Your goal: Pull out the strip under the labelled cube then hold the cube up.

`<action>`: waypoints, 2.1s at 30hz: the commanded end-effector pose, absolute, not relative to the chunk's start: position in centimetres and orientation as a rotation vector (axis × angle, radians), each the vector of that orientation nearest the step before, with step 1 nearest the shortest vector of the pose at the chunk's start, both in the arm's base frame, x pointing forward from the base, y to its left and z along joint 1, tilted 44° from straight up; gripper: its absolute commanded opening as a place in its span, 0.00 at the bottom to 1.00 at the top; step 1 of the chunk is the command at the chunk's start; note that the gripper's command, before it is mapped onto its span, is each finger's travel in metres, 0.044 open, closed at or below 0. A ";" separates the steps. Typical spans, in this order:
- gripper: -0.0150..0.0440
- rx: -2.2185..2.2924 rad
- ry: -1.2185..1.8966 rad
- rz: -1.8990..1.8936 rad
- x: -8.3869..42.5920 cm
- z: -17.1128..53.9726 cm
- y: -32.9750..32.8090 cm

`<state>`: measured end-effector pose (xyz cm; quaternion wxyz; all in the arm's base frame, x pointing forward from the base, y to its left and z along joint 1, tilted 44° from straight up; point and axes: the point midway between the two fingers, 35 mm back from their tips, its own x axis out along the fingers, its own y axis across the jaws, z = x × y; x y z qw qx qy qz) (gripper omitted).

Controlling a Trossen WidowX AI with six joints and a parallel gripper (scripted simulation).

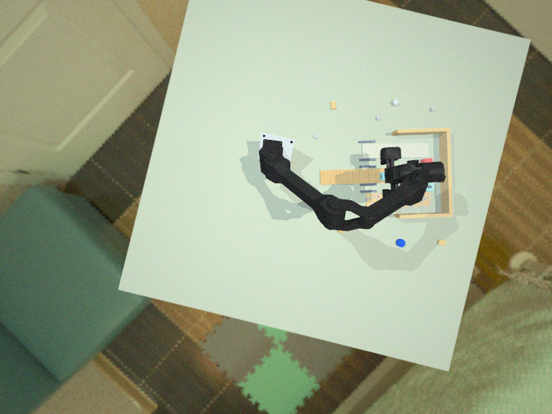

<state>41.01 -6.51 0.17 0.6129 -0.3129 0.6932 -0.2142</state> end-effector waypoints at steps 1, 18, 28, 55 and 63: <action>1.00 -0.715 1.599 -0.494 42.5 -0.1 -6.1; 0.68 -0.715 1.598 -0.494 43.1 -1.7 -7.4; 0.68 -0.715 1.598 -0.495 43.0 -2.8 -8.5; 0.43 -0.710 1.596 -0.495 42.9 -4.0 -9.6; 0.25 -0.711 1.597 -0.494 42.1 -3.6 -8.9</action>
